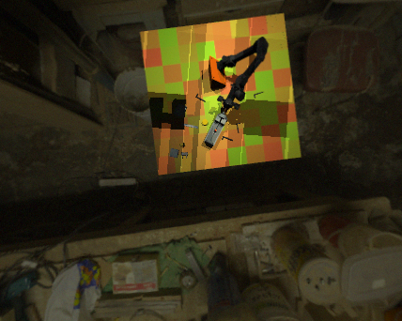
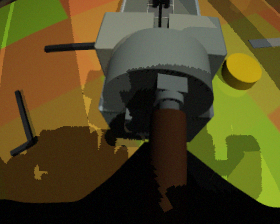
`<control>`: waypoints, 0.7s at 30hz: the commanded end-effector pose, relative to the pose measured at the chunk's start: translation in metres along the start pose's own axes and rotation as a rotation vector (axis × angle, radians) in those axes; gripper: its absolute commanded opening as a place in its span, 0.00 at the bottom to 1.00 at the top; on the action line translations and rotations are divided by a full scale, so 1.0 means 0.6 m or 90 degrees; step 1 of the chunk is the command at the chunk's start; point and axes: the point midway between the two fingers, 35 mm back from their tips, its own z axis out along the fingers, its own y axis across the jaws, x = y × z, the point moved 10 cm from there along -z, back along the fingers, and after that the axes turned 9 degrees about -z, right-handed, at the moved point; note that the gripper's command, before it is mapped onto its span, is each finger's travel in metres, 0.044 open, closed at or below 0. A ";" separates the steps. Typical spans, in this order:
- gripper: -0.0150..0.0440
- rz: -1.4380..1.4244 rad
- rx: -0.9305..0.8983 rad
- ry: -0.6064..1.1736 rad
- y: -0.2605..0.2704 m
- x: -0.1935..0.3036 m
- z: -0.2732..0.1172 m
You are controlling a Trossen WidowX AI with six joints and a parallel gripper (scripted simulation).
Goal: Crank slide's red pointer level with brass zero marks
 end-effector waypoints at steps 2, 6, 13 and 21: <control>0.25 0.008 0.015 0.003 -0.011 0.004 0.002; 0.25 0.008 0.015 0.003 -0.012 0.004 0.002; 0.25 0.008 0.015 0.003 -0.013 0.005 0.003; 0.25 0.008 0.015 0.003 -0.013 0.005 0.003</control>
